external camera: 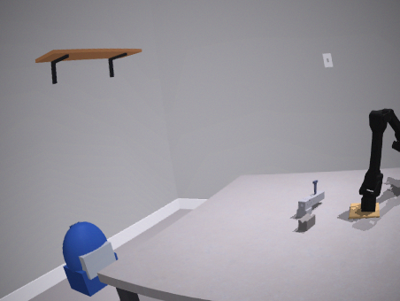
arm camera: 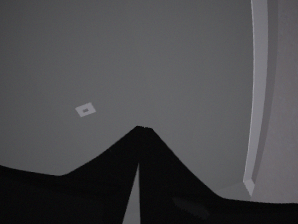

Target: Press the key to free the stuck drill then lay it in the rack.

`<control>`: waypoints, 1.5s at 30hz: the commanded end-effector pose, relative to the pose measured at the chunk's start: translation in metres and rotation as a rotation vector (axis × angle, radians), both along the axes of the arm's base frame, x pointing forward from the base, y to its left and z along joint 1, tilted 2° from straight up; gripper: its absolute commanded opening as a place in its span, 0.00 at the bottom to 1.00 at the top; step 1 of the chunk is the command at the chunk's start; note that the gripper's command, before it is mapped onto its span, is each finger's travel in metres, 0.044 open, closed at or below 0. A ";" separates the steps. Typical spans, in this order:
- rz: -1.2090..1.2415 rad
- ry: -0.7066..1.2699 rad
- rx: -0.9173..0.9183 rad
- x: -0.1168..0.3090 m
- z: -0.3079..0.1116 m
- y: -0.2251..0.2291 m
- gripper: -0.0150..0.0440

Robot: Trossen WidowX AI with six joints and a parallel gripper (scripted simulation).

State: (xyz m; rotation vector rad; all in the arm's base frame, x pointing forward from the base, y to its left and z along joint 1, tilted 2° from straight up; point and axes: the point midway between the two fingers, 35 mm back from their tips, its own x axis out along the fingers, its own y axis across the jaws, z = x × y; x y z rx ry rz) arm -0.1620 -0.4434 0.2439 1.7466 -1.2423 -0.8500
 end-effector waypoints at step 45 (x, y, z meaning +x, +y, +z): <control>2.256 2.008 -0.493 0.432 -0.095 0.371 0.25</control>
